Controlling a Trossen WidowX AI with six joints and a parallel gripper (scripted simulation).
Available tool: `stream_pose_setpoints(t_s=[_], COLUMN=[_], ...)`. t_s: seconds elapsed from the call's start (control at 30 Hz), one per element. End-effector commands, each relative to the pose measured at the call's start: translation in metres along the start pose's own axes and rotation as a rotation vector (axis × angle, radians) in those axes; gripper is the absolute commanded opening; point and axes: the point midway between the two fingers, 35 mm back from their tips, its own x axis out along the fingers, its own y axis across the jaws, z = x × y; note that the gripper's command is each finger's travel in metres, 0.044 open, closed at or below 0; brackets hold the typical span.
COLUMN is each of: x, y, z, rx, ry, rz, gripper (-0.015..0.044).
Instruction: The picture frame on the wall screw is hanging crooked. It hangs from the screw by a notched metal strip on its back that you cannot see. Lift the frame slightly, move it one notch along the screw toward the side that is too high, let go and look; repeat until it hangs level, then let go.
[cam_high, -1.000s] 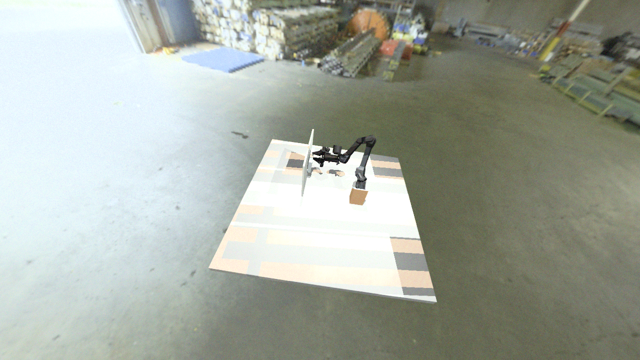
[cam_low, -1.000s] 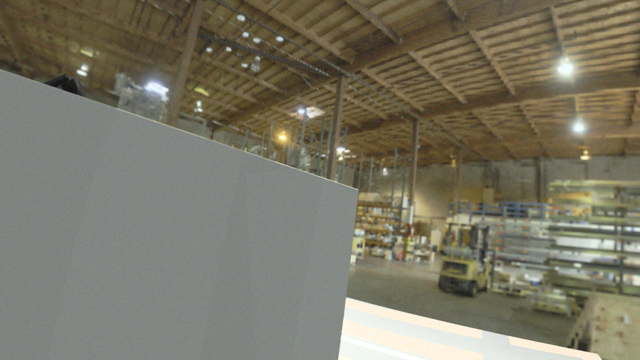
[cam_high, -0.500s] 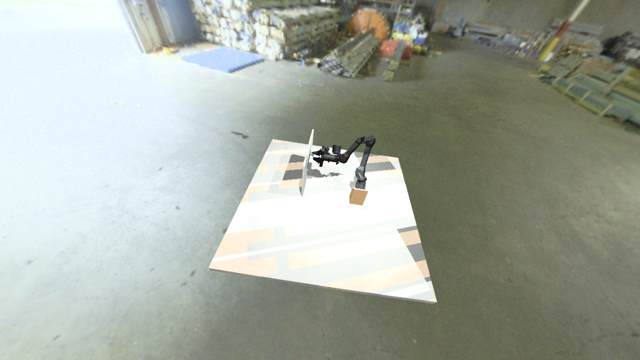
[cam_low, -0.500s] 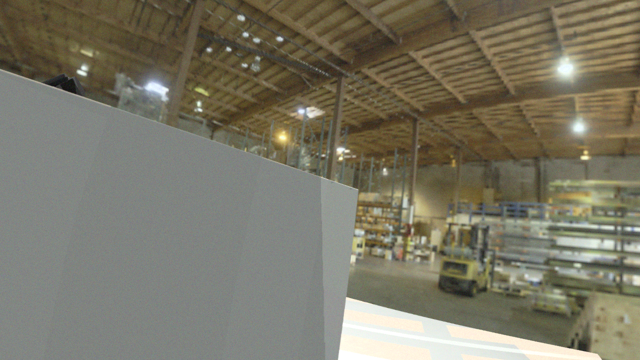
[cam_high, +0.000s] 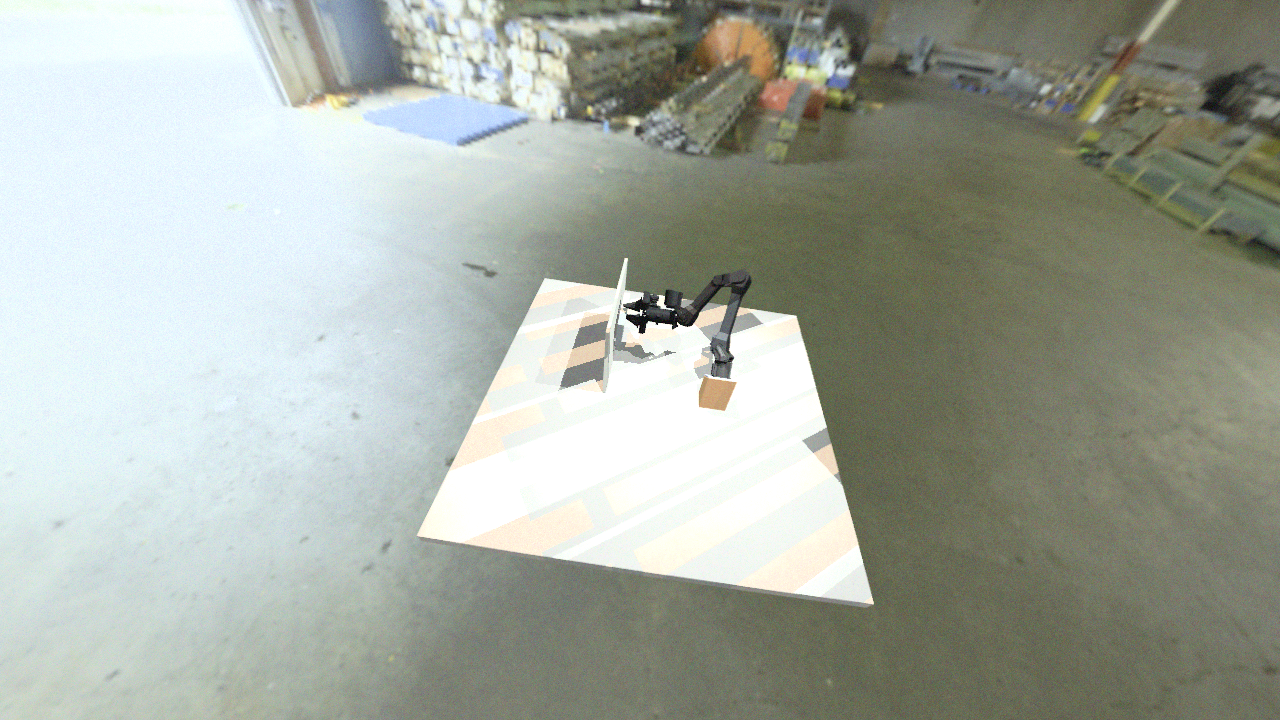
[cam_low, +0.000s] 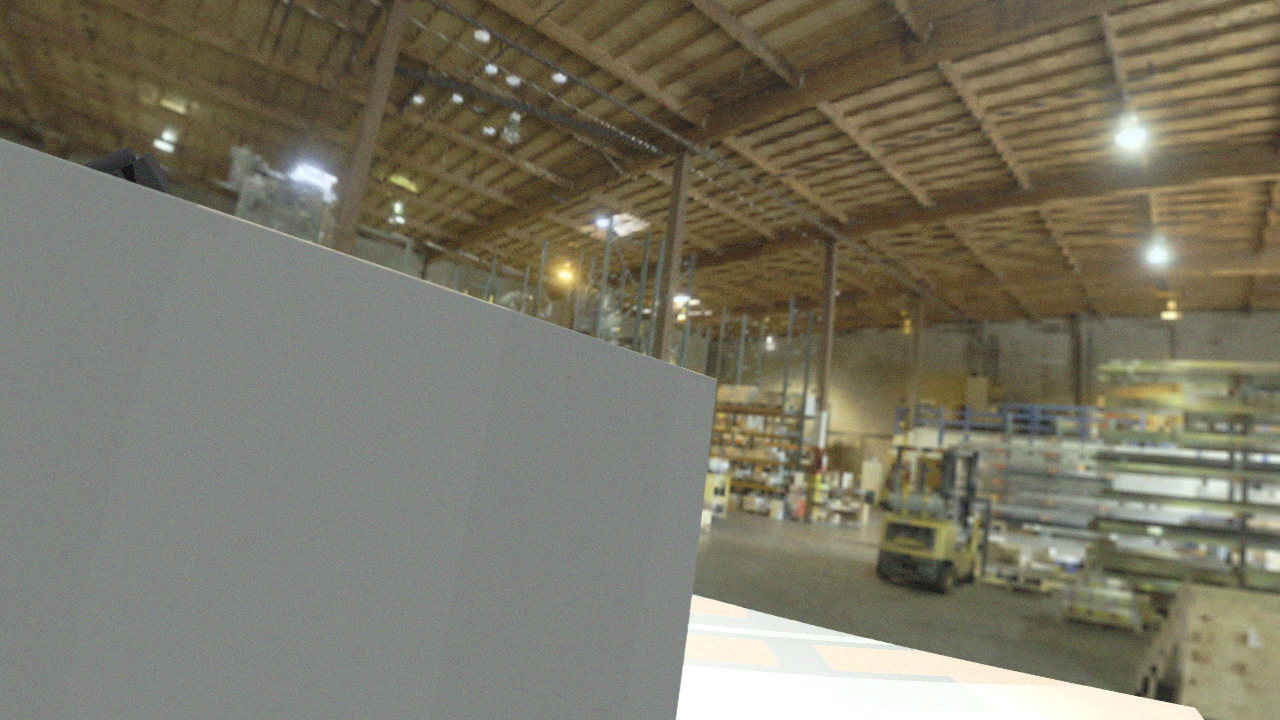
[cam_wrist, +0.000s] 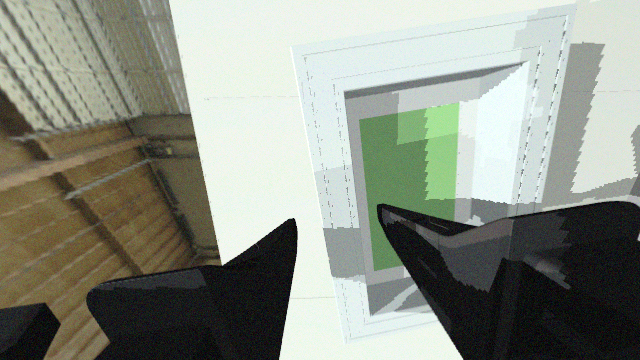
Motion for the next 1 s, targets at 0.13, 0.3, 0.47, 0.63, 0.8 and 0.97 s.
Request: stream_pose_setpoints(t_s=[0.13, 0.3, 0.47, 0.63, 0.8, 0.97], x=[0.0003, 0.0005, 0.0005, 0.0005, 0.0005, 0.0005], y=[-0.0002, -0.0003, -0.0003, -0.0003, -0.0003, -0.0003], z=[0.0013, 0.0019, 0.0019, 0.0019, 0.0019, 0.0019], rx=[0.001, 0.001, 0.001, 0.001, 0.001, 0.001], ry=[-0.005, -0.005, -0.005, -0.005, -0.005, -0.005], rz=[-0.002, -0.002, -0.002, -0.002, -0.002, -0.002], gripper=[0.0260, 0.0260, 0.0233, 0.0200, 0.0167, 0.0133])
